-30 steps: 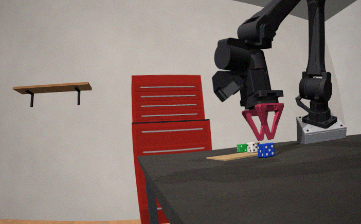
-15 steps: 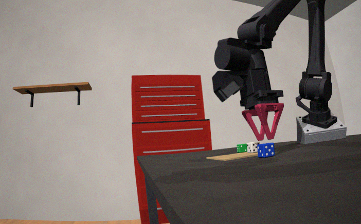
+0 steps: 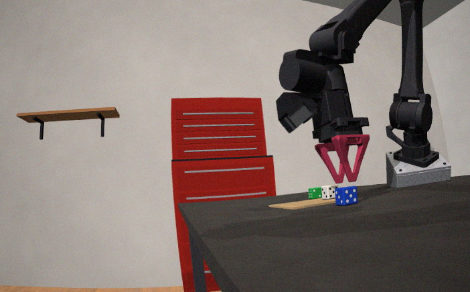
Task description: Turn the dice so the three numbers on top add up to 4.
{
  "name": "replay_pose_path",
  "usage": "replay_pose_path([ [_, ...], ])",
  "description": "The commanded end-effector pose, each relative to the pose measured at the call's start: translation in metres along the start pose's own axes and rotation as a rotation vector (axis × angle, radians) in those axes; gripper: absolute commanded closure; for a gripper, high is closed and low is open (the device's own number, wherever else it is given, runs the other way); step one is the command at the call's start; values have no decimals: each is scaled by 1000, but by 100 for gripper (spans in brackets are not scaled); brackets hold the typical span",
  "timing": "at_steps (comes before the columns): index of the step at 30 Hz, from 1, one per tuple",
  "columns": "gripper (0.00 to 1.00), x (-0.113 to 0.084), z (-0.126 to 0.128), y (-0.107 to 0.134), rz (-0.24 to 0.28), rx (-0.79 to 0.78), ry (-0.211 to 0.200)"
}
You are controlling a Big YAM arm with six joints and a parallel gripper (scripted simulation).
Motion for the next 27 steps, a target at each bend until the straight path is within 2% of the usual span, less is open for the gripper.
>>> replay_pose_path([
  [1,55,-10,1,-3,-37,-7,-3],
  [27,55,-10,3,-6,-39,-7,-4],
])
Point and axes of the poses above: the point where the finger pads meet when closed, its own x axis out along the fingers, its own z axis across the jaws, y = z × x, the point moved 7 cm from there along -x, back along the fingers, and after that the axes turned 3 degrees about -x, right-handed, at the moved point
